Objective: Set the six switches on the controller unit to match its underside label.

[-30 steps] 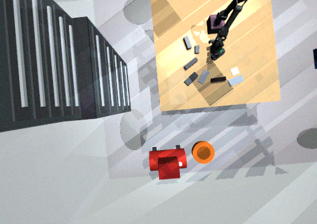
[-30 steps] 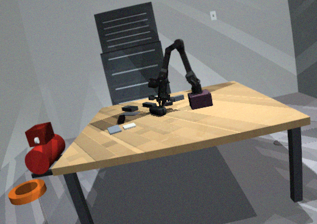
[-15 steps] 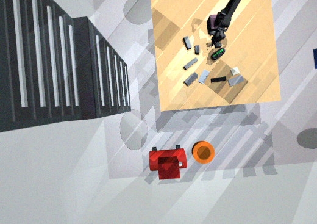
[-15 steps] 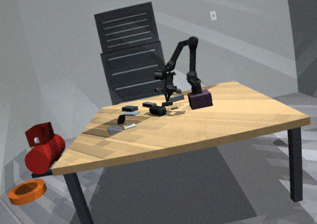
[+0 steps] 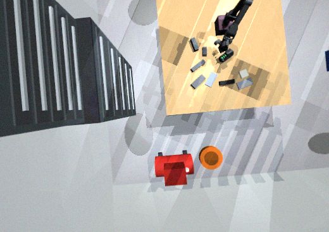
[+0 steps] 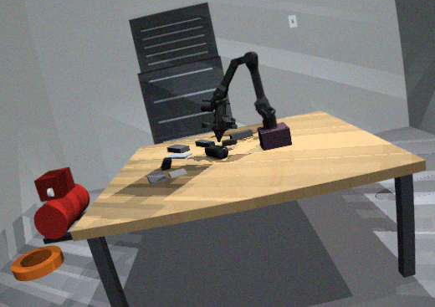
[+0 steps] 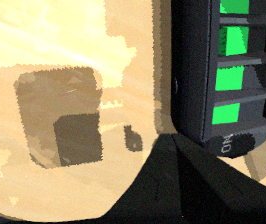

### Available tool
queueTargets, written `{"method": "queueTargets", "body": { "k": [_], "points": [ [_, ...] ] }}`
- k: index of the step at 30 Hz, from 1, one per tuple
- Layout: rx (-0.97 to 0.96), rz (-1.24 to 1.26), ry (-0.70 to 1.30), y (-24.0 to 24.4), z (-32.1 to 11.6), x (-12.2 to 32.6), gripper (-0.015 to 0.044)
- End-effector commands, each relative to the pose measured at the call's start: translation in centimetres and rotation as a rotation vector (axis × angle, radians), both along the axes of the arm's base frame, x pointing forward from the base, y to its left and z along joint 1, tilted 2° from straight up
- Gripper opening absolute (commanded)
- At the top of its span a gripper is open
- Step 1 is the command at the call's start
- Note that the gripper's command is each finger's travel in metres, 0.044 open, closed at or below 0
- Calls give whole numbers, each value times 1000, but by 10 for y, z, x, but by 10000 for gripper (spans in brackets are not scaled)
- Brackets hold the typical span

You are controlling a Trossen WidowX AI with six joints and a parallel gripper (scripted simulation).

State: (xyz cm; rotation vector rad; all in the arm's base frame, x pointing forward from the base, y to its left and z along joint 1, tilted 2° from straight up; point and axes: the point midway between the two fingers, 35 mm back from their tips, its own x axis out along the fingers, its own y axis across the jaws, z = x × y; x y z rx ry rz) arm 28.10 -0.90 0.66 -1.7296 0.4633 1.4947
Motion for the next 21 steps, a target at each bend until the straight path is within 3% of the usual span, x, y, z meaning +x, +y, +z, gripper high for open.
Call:
{"method": "queueTargets", "body": {
  "k": [1, 6, 21],
  "points": [
    [2, 14, -4, 1, 1, 2, 0],
    [-3, 5, 14, 6, 1, 1, 0],
    [-182, 16, 216, 123, 32, -13, 0]
  ]
}}
